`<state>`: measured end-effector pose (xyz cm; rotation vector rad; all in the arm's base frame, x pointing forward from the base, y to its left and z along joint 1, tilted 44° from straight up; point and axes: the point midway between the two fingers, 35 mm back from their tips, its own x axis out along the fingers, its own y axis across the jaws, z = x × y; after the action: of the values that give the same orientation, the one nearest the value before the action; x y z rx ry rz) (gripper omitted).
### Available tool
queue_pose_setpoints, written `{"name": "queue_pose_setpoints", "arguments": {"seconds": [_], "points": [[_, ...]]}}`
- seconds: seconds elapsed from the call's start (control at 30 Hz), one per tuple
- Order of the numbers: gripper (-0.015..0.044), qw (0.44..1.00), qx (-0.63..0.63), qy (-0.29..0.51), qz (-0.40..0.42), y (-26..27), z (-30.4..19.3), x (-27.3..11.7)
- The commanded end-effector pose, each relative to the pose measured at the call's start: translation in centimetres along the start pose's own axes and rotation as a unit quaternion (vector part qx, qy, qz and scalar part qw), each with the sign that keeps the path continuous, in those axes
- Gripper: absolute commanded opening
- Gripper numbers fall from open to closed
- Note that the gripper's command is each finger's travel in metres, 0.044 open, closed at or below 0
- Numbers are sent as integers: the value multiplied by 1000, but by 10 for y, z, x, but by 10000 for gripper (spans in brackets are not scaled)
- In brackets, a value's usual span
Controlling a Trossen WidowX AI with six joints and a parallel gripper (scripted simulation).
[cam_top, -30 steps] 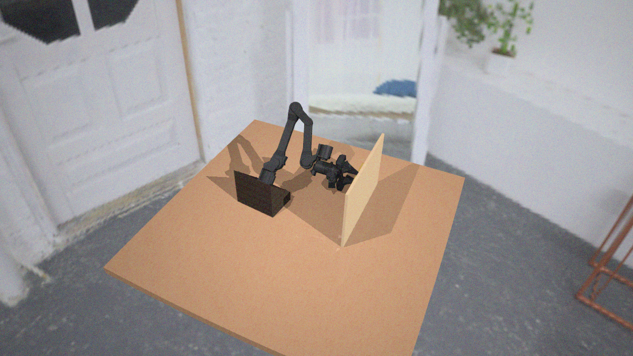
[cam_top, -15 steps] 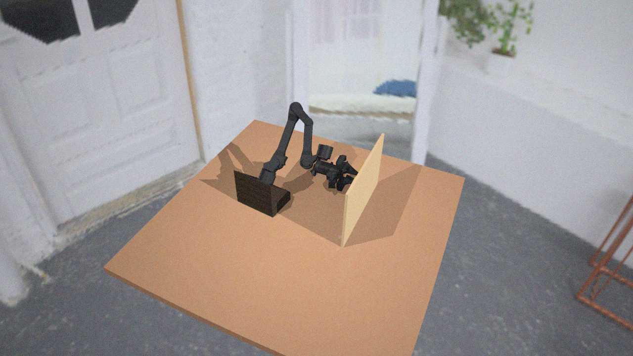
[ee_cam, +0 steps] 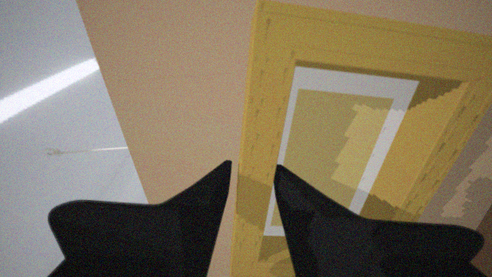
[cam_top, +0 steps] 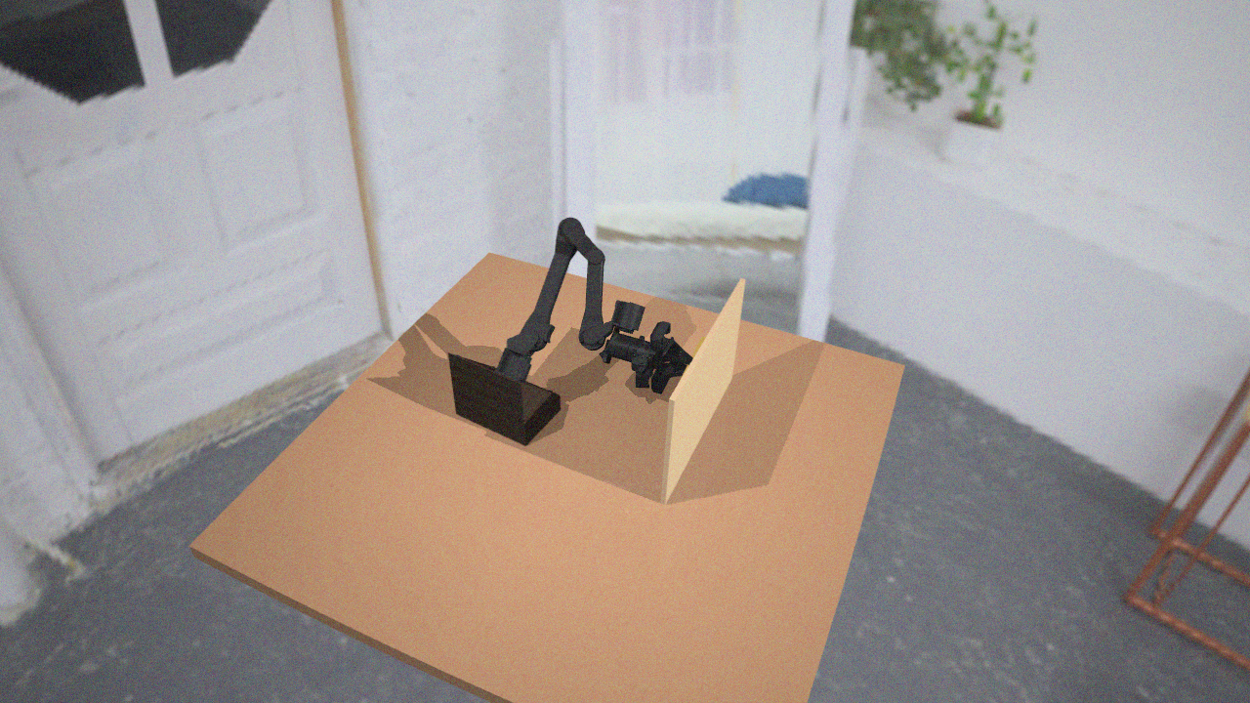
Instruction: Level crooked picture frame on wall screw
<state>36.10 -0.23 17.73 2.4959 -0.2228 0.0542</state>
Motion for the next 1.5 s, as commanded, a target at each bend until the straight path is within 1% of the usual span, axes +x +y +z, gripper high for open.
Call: {"name": "queue_pose_setpoints", "arguments": {"seconds": [0.0, 0.3, 0.37, 0.4, 1.47], "points": [[120, 1000, 0, 2, 0, 0, -1, 0], [60, 1000, 0, 2, 0, 0, -1, 0], [7, 1000, 0, 2, 0, 0, -1, 0], [0, 1000, 0, 2, 0, 0, -1, 0], [0, 1000, 0, 2, 0, 8, 0, 0]]}}
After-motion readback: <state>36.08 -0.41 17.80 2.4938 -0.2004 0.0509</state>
